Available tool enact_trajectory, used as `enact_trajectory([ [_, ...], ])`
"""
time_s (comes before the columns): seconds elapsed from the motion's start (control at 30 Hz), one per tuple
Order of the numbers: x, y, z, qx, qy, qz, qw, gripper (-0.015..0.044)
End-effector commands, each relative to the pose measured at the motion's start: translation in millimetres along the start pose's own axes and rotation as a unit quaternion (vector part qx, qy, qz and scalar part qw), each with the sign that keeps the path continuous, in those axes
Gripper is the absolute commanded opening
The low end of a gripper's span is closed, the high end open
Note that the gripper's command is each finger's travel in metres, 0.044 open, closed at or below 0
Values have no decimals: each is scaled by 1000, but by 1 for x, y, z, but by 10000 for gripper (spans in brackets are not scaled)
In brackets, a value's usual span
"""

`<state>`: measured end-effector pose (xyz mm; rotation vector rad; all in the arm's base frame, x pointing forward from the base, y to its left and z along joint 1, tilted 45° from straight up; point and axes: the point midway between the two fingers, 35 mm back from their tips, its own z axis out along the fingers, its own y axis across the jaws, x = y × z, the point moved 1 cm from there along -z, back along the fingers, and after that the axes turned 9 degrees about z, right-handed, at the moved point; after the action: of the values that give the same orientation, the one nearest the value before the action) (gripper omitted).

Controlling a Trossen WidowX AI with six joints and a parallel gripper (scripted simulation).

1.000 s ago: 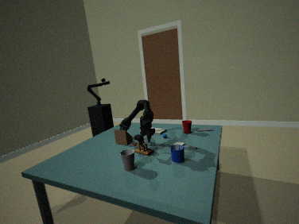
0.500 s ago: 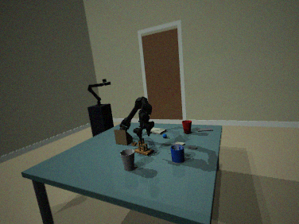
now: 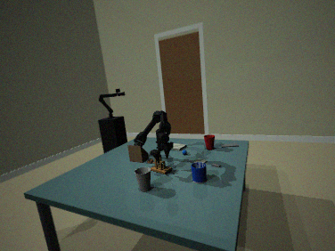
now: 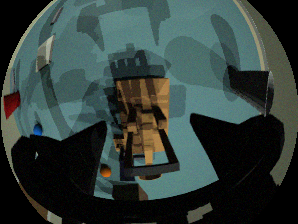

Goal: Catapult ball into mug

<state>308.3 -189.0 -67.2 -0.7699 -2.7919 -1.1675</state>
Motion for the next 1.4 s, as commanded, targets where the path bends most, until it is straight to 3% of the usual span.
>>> enact_trajectory([
  [0.0,2,1,10,-3,4,4,1000,440],
  [0.93,4,2,49,-4,5,3,1000,440],
  [1.3,2,1,46,-2,3,0,1000,151],
  [1.37,2,1,46,-2,3,0,1000,138],
])
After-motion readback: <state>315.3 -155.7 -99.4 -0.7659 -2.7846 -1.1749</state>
